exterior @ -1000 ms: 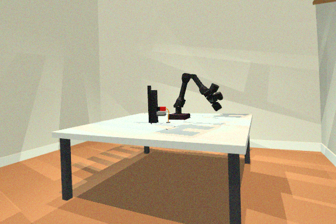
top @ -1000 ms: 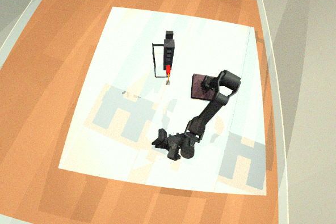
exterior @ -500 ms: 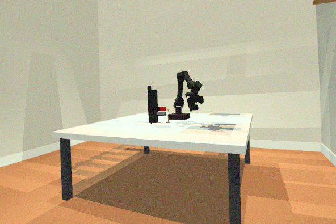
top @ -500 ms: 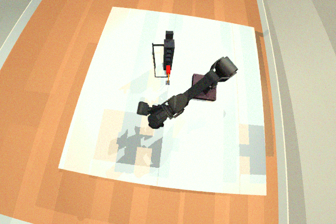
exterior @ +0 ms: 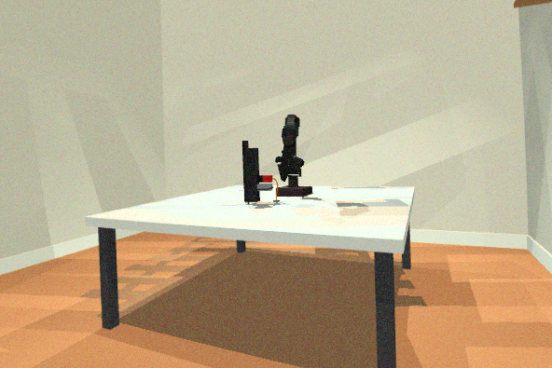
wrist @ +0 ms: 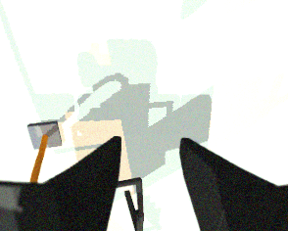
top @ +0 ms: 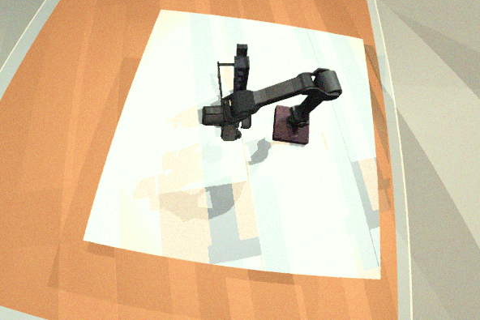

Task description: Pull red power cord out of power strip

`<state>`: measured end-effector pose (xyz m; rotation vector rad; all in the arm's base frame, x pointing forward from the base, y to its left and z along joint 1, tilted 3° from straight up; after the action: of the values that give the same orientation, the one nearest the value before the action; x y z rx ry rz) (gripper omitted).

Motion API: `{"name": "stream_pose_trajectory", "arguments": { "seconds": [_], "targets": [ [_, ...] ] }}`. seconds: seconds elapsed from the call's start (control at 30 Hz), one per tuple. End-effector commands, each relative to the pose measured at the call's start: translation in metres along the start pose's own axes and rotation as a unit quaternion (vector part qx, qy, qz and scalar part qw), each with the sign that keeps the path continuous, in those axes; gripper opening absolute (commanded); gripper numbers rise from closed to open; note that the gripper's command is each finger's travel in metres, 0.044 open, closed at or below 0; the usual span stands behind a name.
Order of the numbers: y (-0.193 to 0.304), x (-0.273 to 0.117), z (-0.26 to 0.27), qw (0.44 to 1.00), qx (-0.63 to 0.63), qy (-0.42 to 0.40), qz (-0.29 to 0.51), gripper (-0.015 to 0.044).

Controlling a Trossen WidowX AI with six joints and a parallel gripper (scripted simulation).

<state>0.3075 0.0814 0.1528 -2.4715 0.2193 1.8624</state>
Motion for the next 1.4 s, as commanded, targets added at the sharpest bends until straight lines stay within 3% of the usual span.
{"name": "stream_pose_trajectory", "arguments": {
  "seconds": [0.0, 0.1, 1.37],
  "targets": [
    [0.064, -0.021, 0.017, 0.992, -0.018, -0.119, -0.024, 0.016],
    [0.079, -0.028, 0.024, 0.988, -0.019, -0.15, -0.038, 0.016],
    [0.118, -0.023, 0.014, 0.988, -0.019, -0.15, -0.037, 0.016]
  ]
}}
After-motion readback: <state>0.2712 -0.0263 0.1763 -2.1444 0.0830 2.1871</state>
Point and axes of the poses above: the point midway between the two fingers, 35 mm back from their tips, its own x axis out along the fingers, its own z axis across the jaws, y = z × x, the point moved 6 cm from there along -x, back along the fingers, and after that the axes turned 14 degrees about x, right-handed, at the moved point
